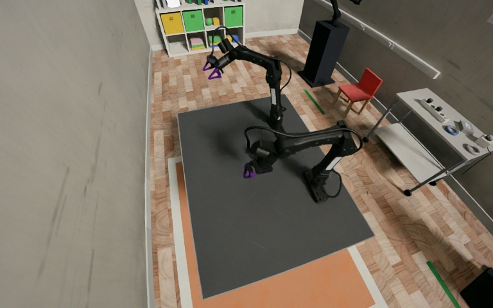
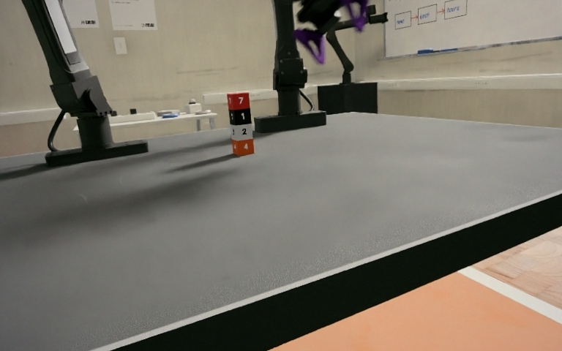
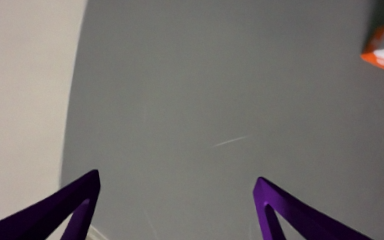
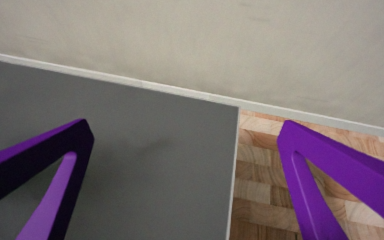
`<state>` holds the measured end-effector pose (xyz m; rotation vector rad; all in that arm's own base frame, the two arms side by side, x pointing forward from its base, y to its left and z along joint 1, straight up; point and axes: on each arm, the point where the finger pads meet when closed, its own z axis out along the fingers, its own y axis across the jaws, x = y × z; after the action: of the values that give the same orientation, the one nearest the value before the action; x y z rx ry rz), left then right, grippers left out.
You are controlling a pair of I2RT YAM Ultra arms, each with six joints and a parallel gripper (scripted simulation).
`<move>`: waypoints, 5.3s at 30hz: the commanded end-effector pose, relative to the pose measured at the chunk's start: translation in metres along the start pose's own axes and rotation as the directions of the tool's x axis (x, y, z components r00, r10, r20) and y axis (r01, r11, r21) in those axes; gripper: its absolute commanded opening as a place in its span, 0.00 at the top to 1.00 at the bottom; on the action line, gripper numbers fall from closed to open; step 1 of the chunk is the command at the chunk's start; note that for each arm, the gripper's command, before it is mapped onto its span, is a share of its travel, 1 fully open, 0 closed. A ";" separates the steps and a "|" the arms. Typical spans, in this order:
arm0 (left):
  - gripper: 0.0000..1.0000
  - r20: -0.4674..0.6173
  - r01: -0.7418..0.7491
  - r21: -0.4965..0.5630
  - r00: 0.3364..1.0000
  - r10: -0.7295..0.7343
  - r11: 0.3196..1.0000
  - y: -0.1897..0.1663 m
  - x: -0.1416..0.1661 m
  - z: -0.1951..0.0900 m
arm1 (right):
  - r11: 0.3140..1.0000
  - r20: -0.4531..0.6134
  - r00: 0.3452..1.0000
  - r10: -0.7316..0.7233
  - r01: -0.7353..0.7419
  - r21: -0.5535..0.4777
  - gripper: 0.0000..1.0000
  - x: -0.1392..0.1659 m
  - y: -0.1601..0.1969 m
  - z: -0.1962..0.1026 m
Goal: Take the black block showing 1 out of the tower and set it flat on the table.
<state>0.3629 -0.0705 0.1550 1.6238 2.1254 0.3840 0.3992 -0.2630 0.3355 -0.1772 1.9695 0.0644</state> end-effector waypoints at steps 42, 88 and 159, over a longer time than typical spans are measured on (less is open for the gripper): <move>0.00 -0.538 -0.955 0.063 -0.276 0.797 -0.289 -0.210 -0.108 -0.018 | 1.000 0.011 1.000 -0.010 0.010 0.000 0.00 -0.005 0.001 -0.002; 0.45 -0.054 -0.892 0.082 0.442 0.895 0.445 -0.212 -0.129 -0.006 | 0.981 -0.049 0.995 -0.091 0.080 -0.179 0.00 -0.049 0.269 -0.058; 0.45 -0.058 -0.169 0.496 0.972 0.227 0.852 -0.157 -0.125 0.013 | 0.774 0.222 0.971 -0.093 0.211 -0.597 0.00 0.126 0.369 -0.273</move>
<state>0.2649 -0.2255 0.0947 2.1778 2.2853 0.0119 0.0443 0.0545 0.3123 -0.7435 1.6852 0.6069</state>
